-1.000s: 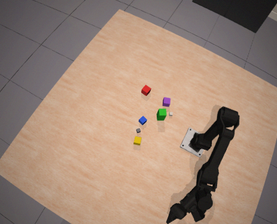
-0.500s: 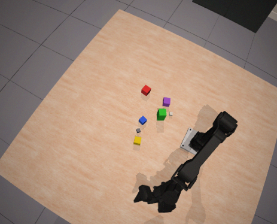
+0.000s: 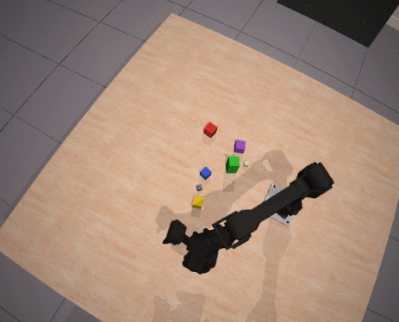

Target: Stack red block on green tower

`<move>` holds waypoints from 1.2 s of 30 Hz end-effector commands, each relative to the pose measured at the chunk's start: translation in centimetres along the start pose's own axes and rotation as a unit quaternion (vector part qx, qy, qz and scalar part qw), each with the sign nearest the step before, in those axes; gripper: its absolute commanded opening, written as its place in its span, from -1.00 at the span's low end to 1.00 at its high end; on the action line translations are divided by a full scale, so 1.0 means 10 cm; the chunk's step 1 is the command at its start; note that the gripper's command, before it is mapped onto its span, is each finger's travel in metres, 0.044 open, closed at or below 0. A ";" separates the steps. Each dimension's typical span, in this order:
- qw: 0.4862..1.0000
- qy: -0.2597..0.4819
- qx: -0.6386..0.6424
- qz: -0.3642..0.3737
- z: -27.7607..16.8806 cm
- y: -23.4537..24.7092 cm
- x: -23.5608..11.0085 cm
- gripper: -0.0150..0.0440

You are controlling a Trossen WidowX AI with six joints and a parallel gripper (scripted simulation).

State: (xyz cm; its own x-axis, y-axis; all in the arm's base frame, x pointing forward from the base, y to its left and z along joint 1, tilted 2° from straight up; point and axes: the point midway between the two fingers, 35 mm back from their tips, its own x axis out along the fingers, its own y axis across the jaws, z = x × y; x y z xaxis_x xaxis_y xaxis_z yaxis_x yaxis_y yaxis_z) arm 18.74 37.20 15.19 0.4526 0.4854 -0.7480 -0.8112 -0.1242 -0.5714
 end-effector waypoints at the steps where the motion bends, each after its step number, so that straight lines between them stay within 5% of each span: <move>1: 0.998 0.040 0.051 0.007 -0.29 -0.23 0.10 1.00; 23: 0.925 0.213 0.314 0.016 -2.21 -1.17 0.12 1.00; 36: 0.822 0.293 0.488 0.028 -3.33 -1.31 -0.19 1.00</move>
State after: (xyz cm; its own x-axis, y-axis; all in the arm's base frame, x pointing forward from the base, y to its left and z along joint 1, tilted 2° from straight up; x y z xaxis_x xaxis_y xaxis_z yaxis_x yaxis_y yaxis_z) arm 40.28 11.85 13.27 0.3250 -0.0136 -0.9456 -0.6848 0.6863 -0.2452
